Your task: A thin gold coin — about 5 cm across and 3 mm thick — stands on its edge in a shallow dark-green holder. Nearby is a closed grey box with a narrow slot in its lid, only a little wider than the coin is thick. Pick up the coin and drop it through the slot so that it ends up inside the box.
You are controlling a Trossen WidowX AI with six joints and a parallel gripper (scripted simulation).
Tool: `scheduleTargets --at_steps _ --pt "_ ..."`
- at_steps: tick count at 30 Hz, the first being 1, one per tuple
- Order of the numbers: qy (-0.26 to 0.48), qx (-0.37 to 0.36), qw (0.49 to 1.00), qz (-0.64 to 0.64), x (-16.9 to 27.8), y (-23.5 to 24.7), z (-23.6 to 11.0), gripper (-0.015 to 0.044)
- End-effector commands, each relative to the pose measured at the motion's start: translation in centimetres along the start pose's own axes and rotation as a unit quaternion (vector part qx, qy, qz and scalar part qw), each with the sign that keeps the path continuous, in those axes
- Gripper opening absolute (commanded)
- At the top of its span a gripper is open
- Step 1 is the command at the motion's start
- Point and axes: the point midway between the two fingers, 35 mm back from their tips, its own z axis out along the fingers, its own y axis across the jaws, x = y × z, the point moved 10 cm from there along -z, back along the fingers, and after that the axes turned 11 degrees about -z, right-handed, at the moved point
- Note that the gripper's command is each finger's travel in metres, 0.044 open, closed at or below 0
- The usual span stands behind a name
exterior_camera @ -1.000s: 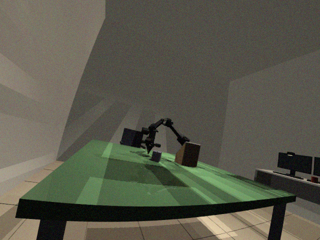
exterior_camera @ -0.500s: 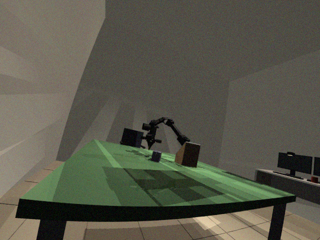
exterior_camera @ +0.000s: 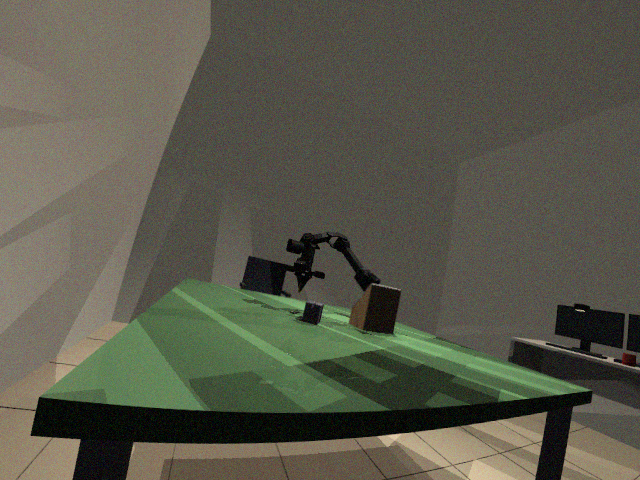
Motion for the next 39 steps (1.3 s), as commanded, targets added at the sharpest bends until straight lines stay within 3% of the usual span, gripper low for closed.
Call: scheduleTargets --at_steps 1,39 --pt "0.002 0.002 1.000 -0.018 0.1 -0.5 -0.2 0.0000" --pt "-0.005 -0.001 0.999 -0.043 -6.9 4.0 -0.3 0.0000"
